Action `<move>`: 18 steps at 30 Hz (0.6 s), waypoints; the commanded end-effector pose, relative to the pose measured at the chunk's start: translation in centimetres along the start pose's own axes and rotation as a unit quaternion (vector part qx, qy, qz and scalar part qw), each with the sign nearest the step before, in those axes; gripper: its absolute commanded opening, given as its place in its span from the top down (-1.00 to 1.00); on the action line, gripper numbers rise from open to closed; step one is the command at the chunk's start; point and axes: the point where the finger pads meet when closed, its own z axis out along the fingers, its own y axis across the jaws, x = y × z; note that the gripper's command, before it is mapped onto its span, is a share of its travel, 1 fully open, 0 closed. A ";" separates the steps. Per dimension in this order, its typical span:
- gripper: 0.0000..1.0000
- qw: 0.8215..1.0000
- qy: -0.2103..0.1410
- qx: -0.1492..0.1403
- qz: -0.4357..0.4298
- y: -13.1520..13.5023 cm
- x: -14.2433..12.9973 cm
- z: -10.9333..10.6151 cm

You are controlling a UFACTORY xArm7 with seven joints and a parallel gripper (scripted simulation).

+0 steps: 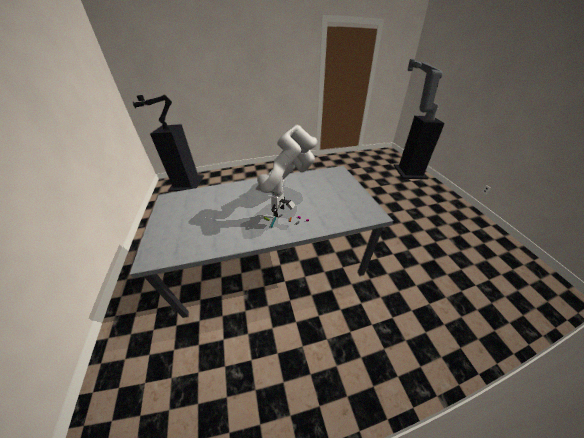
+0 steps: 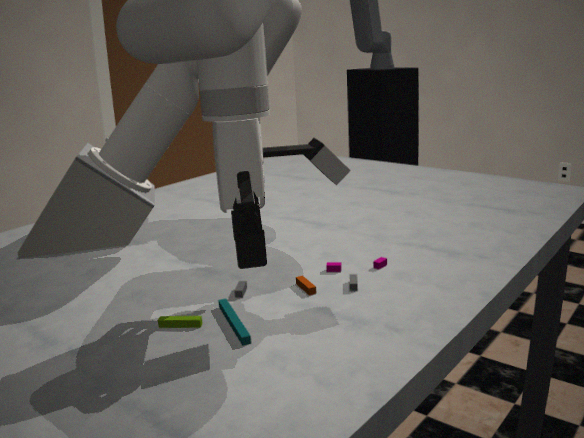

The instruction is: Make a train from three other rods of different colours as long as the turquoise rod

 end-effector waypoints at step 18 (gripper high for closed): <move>-1.00 0.999 -0.009 0.010 0.039 0.7 -0.4 0.0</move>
